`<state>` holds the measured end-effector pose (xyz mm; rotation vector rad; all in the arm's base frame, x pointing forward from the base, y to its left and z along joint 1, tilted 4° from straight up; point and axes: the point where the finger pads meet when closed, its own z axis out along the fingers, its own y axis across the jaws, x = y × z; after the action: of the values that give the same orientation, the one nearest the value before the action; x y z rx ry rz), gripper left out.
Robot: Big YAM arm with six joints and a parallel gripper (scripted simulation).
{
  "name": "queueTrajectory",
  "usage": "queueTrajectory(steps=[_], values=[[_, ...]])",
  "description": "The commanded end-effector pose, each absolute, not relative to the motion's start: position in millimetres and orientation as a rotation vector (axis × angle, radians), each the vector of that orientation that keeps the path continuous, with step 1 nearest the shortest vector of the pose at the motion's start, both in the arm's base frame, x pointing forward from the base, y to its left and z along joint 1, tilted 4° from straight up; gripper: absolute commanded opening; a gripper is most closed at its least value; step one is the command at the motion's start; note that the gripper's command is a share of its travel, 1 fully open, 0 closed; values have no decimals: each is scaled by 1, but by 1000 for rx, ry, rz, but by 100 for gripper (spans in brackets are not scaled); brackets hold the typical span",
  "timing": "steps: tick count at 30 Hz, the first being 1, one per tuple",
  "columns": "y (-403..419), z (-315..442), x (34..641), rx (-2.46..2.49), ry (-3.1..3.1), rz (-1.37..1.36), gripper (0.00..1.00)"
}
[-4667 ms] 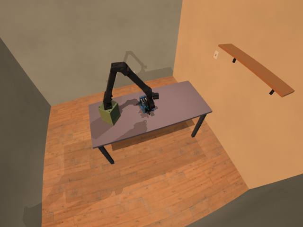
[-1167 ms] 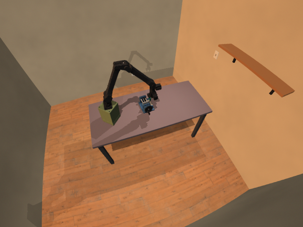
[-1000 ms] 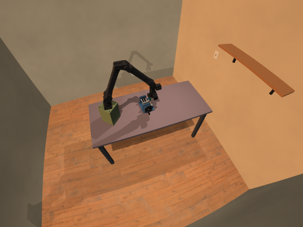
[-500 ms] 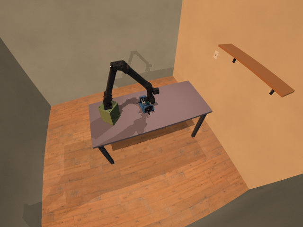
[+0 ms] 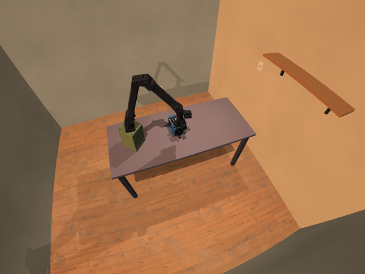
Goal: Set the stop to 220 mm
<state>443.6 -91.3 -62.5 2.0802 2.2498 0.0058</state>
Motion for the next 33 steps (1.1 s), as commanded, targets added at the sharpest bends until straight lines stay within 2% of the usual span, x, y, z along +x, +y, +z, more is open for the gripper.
queueTrajectory(steps=[1, 7, 13, 33], values=[[-100, -86, 444, 2075, 2250, 3, 53], [-98, -113, 455, 2056, 2250, 16, 53], [-101, -93, 468, 2030, 2217, 53, 53], [-105, -140, 460, 2062, 2236, 21, 53]])
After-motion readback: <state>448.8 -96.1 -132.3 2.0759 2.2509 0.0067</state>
